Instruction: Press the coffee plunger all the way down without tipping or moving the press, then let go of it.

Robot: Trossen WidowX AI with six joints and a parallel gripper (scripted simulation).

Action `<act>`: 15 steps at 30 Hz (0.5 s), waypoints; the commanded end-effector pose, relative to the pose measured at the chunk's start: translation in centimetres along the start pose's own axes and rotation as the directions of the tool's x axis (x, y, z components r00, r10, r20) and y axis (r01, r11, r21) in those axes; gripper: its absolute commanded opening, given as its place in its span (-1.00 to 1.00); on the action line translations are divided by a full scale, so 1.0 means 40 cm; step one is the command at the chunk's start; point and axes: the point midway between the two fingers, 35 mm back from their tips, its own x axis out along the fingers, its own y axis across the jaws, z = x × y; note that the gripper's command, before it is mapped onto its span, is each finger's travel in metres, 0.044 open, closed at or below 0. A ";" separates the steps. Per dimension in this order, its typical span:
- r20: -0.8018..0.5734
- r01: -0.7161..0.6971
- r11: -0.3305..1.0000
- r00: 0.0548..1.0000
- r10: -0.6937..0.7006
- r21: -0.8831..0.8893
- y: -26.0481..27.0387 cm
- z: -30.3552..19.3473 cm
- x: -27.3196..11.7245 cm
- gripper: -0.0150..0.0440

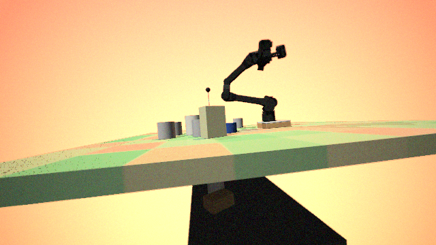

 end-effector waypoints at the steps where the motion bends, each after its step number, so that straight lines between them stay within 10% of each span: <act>1: 0.000 0.005 1.000 1.000 -0.005 -0.001 -0.001 0.000 0.000 0.95; 15: -0.044 0.331 0.940 0.941 -0.335 -0.078 -0.063 0.021 0.009 1.00</act>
